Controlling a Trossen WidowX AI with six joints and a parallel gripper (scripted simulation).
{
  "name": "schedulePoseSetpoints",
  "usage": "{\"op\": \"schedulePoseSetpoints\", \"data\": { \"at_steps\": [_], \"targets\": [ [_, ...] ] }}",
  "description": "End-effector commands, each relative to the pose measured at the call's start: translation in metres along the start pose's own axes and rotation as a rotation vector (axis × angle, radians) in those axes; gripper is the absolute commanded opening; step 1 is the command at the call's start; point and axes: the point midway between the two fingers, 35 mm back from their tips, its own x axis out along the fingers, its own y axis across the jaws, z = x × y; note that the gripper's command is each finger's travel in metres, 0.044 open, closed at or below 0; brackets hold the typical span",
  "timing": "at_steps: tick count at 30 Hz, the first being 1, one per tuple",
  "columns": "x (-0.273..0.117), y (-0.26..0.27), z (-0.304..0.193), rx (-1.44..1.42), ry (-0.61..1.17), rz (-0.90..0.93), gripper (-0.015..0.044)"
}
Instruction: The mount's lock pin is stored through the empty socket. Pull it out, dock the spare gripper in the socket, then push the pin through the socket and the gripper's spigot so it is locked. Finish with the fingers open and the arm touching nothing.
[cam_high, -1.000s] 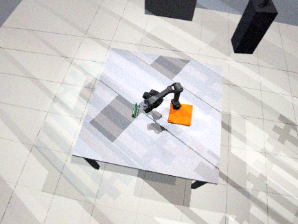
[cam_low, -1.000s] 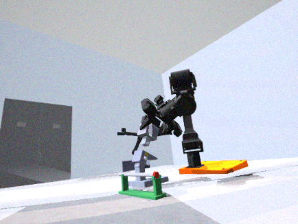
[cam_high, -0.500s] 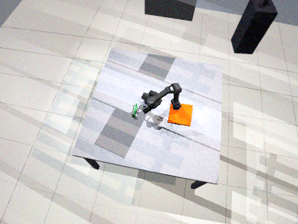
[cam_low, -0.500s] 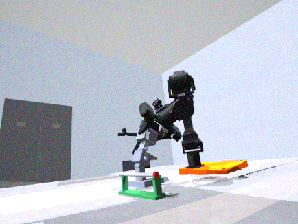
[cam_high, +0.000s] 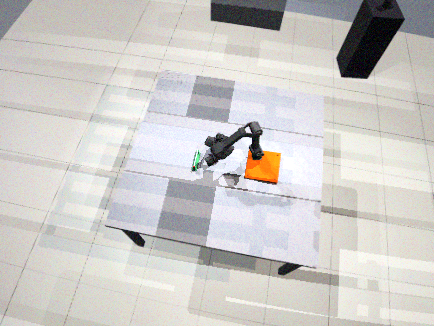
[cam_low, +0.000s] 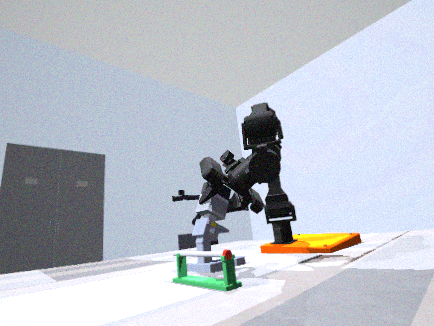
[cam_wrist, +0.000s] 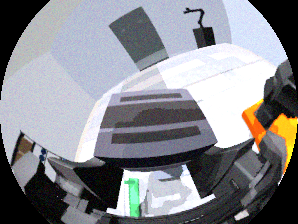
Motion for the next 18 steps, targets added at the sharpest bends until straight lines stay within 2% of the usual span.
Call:
{"op": "schedulePoseSetpoints", "data": {
  "at_steps": [1, 18],
  "targets": [
    [0.004, 0.000, -0.003, -0.009, -0.010, 0.007, 0.0000],
    [0.009, 0.000, -0.014, -0.009, -0.003, 0.000, 0.0000]
  ]
}}
